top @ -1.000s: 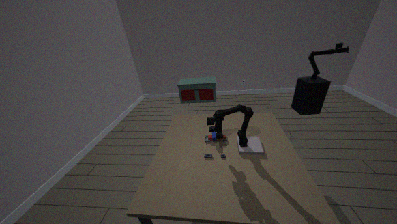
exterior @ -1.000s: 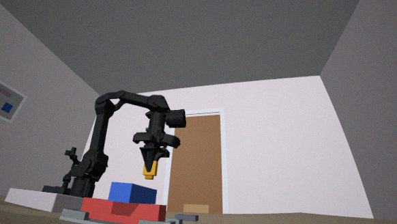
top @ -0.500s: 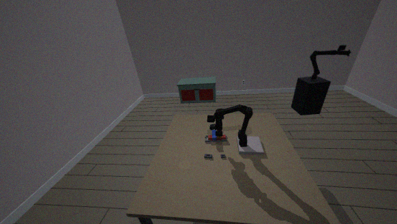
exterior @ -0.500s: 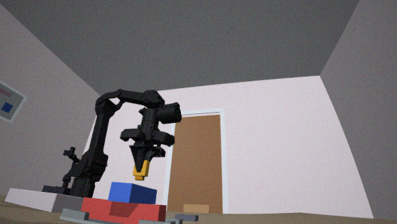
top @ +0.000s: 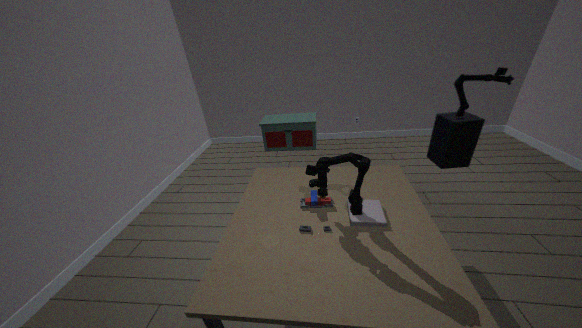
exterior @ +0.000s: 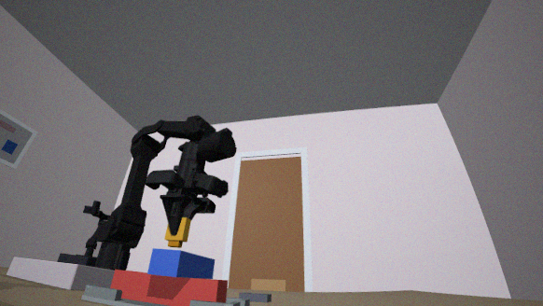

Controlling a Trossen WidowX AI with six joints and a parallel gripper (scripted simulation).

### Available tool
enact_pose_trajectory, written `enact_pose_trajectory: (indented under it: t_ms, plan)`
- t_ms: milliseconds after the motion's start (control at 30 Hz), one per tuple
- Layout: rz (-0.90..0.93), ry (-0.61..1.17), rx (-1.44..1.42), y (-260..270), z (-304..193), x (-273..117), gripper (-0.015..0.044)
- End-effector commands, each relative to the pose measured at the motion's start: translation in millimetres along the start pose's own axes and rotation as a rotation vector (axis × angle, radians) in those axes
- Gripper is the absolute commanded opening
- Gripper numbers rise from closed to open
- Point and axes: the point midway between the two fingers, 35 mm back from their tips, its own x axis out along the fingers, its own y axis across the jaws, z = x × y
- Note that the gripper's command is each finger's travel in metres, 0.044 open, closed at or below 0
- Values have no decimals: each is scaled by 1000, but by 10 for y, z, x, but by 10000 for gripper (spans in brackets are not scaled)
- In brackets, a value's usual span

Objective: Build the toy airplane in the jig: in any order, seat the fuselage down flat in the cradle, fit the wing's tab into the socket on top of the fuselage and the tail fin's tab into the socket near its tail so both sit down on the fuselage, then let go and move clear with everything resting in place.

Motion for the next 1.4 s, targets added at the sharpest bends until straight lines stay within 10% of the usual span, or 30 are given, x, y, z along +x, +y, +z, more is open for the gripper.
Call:
enact_pose_trajectory:
  t_ms: [0, 1367]
  plan:
    - [2, 9, -16, -140, -56, 57, 0]
    - [6, 4, -67, -564, -249, 186, 65]
